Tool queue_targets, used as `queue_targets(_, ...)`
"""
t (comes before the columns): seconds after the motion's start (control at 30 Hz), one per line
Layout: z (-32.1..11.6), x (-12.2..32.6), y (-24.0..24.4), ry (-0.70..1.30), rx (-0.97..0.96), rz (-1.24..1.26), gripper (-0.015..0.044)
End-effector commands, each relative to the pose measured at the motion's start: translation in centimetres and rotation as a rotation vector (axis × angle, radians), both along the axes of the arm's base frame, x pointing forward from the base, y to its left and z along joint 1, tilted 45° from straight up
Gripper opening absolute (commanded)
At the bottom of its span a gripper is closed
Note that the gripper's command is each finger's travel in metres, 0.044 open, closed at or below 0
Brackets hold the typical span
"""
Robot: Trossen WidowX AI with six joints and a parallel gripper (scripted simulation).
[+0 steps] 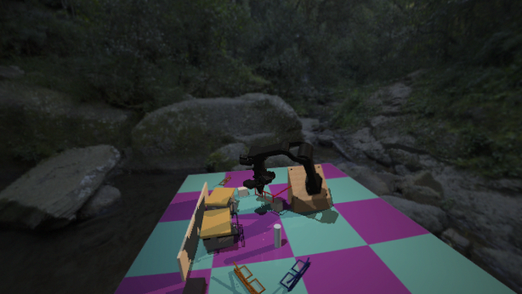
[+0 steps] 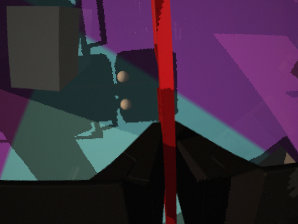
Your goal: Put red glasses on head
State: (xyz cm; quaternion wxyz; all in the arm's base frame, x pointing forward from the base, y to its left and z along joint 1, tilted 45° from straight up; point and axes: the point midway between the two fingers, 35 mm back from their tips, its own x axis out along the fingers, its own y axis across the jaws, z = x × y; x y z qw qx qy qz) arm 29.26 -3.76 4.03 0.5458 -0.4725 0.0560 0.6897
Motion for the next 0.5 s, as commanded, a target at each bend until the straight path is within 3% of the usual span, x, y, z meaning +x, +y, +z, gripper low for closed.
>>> queue_targets(0.0, 0.2, -0.1, 0.4, -0.020, 0.000, 0.012, 0.0000)
queue_targets(0.47, -0.8, 0.1, 1.2, -0.020, -0.002, 0.012, 0.0000)
